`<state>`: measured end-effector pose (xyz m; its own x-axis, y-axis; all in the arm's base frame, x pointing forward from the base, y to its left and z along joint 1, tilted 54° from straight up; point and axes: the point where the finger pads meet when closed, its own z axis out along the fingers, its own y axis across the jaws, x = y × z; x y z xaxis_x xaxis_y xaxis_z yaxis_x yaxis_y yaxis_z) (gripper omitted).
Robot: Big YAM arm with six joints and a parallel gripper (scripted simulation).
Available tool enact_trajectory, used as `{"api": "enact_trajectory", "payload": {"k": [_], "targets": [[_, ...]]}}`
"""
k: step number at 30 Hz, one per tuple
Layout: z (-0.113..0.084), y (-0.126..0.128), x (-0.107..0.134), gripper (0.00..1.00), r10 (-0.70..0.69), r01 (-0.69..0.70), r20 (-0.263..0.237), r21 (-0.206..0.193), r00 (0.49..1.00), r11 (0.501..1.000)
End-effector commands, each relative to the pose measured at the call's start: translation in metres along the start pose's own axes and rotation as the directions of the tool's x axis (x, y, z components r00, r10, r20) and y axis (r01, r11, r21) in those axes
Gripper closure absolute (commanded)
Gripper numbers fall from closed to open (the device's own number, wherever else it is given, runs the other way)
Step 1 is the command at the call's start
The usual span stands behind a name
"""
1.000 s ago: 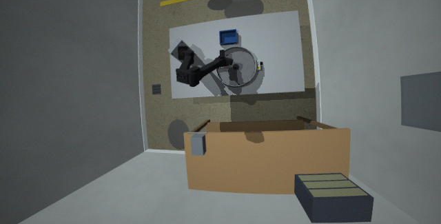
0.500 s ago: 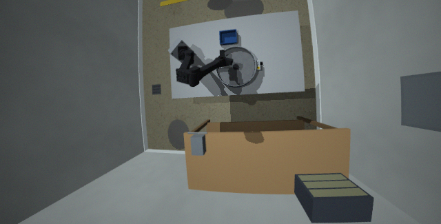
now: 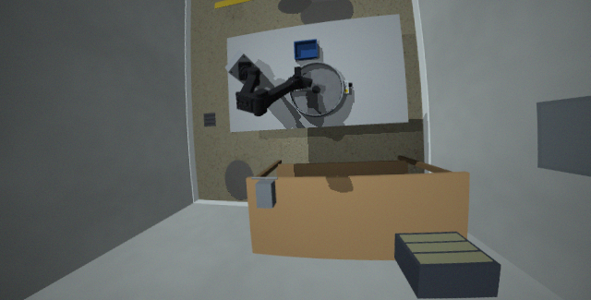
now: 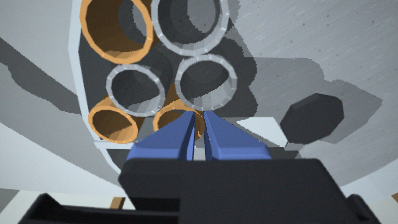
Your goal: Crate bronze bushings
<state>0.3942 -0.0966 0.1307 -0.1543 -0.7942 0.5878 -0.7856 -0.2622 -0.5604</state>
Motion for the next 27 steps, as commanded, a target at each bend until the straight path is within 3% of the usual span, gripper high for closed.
{"api": "enact_trajectory", "payload": {"k": [1, 9, 21, 26, 27], "targets": [[-0.003, -0.003, 0.001, 1.0, -0.007, 0.007, 0.001, 0.01, 1.0, 1.0], [-0.019, -0.002, -0.003, 1.0, 0.001, -0.001, 0.008, 0.015, 1.0, 1.0], [-0.074, -0.016, 0.004, 1.0, 0.02, -0.02, 0.005, 0.037, 1.0, 0.999], [-0.077, -0.009, 0.001, 1.0, 0.011, -0.011, 0.007, 0.025, 1.0, 1.0], [-0.068, -0.003, 0.001, 1.0, 0.006, -0.006, -0.001, -0.007, 1.0, 1.0]]}}
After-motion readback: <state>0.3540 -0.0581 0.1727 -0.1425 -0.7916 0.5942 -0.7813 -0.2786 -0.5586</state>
